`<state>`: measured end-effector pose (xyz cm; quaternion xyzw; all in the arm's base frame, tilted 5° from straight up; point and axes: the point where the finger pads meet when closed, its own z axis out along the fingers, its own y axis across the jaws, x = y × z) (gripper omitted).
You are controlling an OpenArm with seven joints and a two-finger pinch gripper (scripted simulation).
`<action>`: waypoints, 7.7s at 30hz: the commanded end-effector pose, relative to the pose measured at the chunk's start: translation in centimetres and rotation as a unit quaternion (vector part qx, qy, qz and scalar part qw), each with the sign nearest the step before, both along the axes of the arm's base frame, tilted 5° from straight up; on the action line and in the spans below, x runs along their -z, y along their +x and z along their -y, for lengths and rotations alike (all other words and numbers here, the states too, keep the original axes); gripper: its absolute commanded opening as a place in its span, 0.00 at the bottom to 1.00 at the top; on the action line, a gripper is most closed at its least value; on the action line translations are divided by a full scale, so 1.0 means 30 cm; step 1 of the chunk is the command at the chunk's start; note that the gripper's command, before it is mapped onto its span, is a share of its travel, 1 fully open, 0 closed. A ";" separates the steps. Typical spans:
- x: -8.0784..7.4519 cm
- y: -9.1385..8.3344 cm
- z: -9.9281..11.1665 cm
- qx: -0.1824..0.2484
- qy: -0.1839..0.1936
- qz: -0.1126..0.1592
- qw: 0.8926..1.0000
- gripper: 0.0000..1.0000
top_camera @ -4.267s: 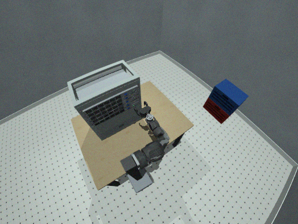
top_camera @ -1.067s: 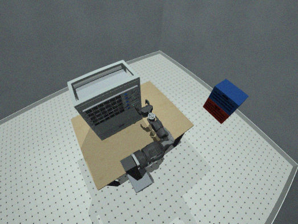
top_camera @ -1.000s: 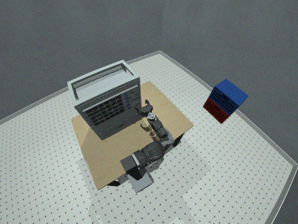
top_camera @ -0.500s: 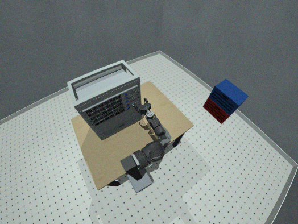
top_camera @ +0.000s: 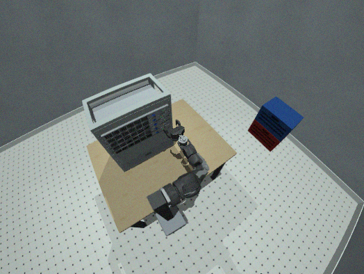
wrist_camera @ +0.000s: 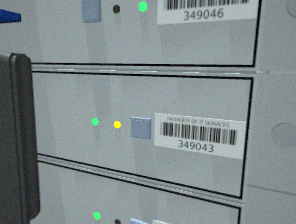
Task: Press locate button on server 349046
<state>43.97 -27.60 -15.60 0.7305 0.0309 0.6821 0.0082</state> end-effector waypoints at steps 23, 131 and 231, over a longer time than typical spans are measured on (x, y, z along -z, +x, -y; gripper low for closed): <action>-0.008 0.003 -0.004 -0.003 0.000 0.004 1.000 0.60; -0.156 -0.004 -0.012 -0.003 0.000 0.004 1.000 0.60; -0.166 -0.166 -0.006 -0.003 0.000 0.004 1.000 0.60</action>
